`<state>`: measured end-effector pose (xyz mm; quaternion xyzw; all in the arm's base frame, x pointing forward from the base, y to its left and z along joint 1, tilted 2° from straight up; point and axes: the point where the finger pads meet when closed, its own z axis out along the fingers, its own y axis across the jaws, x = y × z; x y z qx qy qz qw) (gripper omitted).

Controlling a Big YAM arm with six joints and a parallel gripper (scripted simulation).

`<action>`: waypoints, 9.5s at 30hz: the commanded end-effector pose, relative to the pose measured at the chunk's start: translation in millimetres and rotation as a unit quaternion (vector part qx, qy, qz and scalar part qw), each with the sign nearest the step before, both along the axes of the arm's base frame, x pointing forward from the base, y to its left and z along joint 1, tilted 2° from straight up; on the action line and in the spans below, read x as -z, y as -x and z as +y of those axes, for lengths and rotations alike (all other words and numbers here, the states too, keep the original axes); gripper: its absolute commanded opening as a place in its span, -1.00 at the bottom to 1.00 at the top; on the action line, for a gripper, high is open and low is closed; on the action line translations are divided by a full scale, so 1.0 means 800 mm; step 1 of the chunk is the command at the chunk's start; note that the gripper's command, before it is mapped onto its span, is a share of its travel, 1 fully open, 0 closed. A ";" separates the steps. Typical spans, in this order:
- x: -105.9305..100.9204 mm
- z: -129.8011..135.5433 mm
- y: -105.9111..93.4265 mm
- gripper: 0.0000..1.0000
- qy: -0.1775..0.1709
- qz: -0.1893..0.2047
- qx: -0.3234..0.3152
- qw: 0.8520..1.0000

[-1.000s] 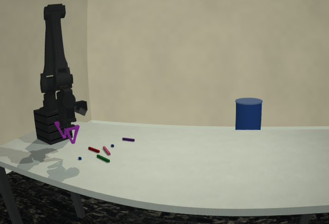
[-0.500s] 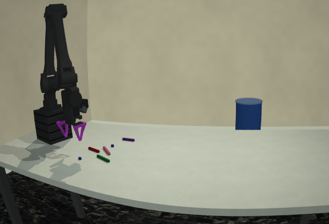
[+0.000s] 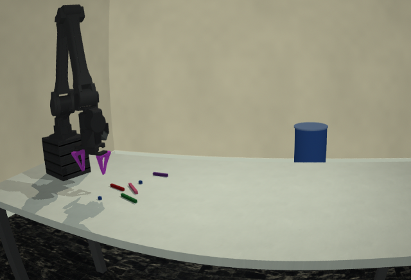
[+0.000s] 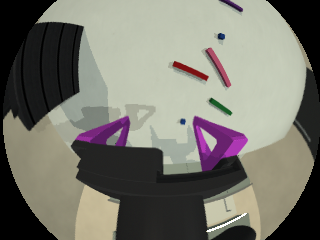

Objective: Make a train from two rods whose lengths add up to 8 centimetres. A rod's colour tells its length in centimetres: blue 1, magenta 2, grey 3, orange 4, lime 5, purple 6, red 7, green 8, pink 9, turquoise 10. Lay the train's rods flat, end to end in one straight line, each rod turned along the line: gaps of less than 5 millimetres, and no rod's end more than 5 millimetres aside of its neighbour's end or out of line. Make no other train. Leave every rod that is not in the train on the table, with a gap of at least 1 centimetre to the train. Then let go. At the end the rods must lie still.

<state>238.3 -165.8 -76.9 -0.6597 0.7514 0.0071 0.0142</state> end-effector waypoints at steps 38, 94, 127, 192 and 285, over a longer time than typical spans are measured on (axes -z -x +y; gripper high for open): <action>-0.002 -0.004 -0.008 1.00 0.005 -0.010 -0.006 1.000; -0.007 0.018 -0.054 1.00 -0.002 -0.002 0.228 0.974; -0.007 0.035 -0.067 1.00 -0.006 0.004 0.385 0.923; -0.007 0.035 -0.067 1.00 -0.006 0.004 0.385 0.923; -0.010 0.087 -0.070 1.00 -0.017 0.006 0.709 0.705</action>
